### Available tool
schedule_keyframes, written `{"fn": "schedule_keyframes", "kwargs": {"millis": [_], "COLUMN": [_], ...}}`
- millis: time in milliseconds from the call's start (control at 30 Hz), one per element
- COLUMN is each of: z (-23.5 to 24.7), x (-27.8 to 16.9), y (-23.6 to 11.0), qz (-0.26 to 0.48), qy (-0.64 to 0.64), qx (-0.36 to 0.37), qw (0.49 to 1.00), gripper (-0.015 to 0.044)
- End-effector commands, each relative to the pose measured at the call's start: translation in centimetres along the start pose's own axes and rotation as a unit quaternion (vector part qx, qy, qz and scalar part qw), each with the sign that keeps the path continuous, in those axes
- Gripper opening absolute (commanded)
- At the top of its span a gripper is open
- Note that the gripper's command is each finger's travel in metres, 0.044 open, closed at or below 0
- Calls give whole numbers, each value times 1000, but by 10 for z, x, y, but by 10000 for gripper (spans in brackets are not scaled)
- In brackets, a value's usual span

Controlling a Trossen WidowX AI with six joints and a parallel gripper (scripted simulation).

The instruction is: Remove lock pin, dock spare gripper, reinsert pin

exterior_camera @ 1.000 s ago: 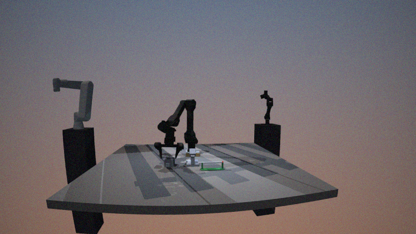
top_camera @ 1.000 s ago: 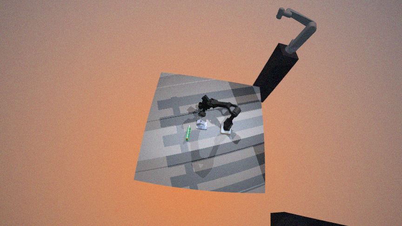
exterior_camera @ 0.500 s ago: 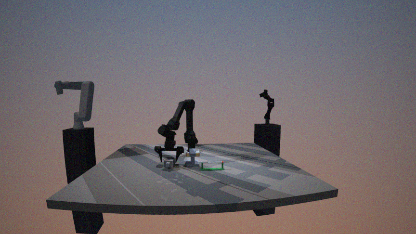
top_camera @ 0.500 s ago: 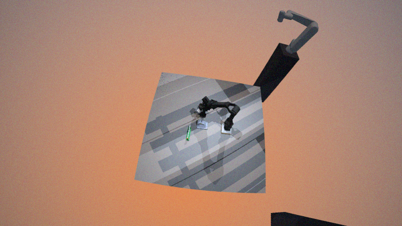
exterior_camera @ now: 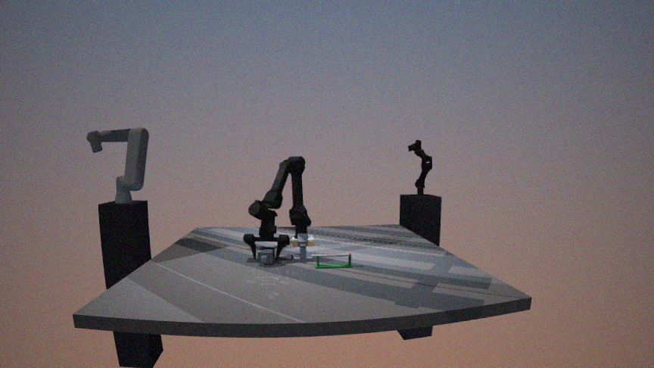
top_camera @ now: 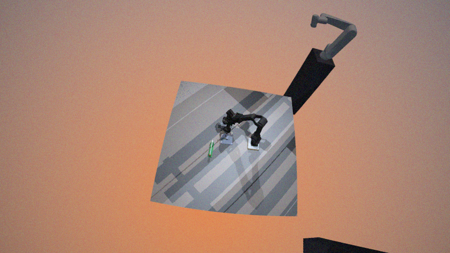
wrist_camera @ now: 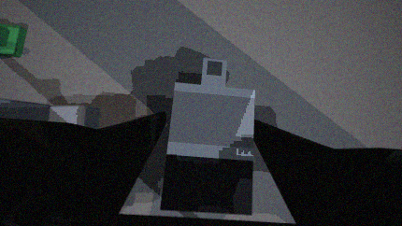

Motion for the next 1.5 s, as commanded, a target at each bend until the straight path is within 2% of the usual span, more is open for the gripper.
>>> {"fn": "schedule_keyframes", "kwargs": {"millis": [0, 133, 367, 633, 1333, 1467], "z": [1, 1, 1, -4, -10, -10], "x": [-2, -2, -2, 11, 57, 58], "y": [1, 1, 1, -13, -100, -103], "qz": [0, 0, 0, 0, 0, 0], "qy": [3, 3, 3, 3, 3, 3], "qx": [2, 2, 2, 2, 1, 1], "qw": [1000, 1000, 1000, 1000, 1000, 1000], "gripper": [361, 256, 210, 0, 0, 0]}}
Point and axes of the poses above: the point midway between the two fingers, 35 mm back from their tips, its own y axis out along the fingers, its own z axis across the jaws, x = y × z, the point moved 8 cm from there along -y, back along the fingers, and after that the axes turned 9 degrees about -y, right-handed, at the moved point
